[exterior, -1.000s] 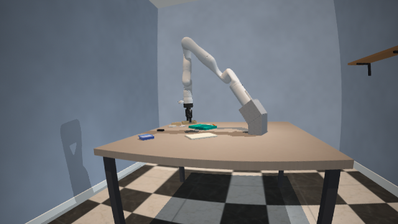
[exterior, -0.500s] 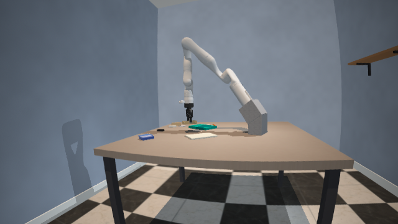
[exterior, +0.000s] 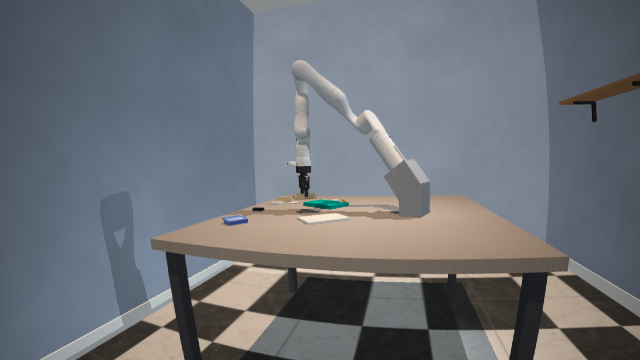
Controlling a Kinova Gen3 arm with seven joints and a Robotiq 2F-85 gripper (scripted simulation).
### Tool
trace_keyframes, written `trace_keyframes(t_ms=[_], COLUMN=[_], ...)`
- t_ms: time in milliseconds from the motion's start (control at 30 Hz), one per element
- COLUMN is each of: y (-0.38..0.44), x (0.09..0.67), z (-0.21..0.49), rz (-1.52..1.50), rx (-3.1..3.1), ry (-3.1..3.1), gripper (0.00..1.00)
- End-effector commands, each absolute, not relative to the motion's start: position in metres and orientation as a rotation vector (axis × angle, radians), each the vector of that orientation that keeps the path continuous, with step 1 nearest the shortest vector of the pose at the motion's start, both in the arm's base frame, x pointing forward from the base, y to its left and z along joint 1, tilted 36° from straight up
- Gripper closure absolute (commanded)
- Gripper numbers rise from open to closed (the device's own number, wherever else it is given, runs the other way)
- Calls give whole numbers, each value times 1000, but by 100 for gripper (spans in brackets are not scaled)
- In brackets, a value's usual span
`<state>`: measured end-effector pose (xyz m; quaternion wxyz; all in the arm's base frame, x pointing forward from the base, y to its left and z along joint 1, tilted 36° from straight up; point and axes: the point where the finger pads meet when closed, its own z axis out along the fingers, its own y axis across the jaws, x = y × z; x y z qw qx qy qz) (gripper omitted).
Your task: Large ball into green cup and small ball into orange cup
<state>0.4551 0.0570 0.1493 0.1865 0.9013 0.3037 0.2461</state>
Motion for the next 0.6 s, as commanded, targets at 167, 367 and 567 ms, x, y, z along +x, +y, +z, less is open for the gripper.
trace_keyframes(t_ms=[167,367,567], y=[57,57,58], x=[453,454,454], z=[148,148,149], rz=[731,711,683], rx=[2520,2535,2536], ry=[859,863,854], gripper=[28,28,28])
